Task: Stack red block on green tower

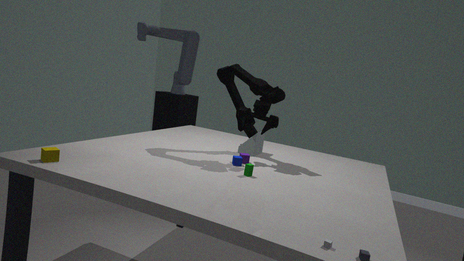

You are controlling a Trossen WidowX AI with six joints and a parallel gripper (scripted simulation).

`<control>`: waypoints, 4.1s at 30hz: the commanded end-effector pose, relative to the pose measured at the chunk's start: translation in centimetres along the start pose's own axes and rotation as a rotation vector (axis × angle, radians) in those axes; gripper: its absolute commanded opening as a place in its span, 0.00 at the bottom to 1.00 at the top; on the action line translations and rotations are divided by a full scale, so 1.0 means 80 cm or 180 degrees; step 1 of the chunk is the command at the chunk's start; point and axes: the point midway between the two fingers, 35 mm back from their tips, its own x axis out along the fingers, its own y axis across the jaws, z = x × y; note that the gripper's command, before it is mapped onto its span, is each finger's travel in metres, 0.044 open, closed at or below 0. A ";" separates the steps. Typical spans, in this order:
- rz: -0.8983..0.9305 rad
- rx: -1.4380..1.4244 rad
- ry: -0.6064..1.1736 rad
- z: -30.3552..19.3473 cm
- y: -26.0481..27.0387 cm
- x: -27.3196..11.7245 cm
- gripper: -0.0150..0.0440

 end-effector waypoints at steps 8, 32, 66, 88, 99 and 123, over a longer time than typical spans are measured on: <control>0.0211 -0.0811 0.1130 -0.011 -0.025 0.052 1.00; 0.0899 -0.1445 0.2167 -0.058 -0.060 0.118 1.00; 0.0891 -0.1448 0.2170 -0.096 -0.053 0.160 1.00; 0.0891 -0.1447 0.2170 -0.096 -0.053 0.160 0.37; 0.0895 -0.1446 0.2168 -0.085 -0.054 0.148 0.25; 0.0905 -0.1445 0.2168 0.002 -0.067 0.049 0.25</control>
